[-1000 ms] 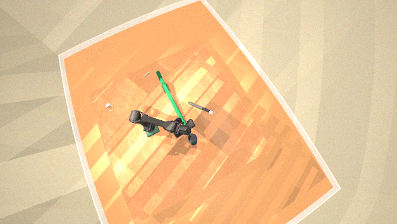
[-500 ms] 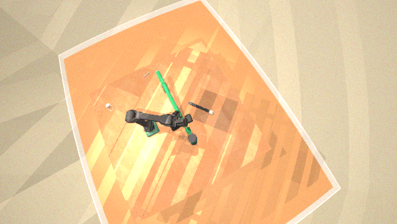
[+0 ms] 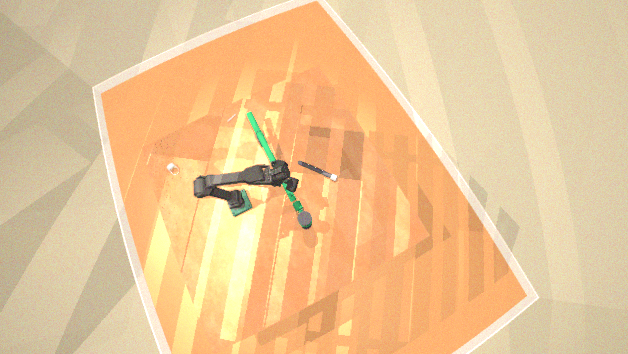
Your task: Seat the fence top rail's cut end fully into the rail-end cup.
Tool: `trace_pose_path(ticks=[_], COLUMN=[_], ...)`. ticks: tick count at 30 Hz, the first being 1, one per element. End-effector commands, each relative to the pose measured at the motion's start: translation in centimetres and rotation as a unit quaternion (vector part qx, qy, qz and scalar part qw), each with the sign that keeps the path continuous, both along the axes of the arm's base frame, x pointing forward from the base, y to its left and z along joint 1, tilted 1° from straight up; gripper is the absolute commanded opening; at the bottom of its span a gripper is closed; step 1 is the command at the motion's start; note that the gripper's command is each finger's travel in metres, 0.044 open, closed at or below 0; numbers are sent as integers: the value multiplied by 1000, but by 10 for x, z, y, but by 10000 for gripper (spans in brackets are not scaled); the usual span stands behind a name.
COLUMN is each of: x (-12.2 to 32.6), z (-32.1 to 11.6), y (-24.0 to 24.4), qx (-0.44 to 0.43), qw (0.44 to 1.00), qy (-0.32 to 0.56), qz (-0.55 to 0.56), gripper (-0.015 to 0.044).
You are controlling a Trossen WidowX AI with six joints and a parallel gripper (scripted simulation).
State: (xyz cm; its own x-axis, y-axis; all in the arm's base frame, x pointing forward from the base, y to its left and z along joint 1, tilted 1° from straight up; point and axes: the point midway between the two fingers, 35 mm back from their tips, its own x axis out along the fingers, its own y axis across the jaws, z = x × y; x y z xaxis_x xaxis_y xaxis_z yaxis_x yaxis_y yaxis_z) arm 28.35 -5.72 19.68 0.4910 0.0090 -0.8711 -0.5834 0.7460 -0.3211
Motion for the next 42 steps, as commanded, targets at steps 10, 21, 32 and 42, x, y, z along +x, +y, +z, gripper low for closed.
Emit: trace_pose_path(ticks=[10, 21, 32, 42], x=[-23, -21, -1, 2], z=[49, 43, -24, -53], y=[49, 50, 63, 68], qx=[175, 191, 266, 241], qw=[929, 912, 603, 416], qy=[-19, -5, 104, 105], qz=[-326, -363, -745, -870], gripper=[440, 440, 440, 440])
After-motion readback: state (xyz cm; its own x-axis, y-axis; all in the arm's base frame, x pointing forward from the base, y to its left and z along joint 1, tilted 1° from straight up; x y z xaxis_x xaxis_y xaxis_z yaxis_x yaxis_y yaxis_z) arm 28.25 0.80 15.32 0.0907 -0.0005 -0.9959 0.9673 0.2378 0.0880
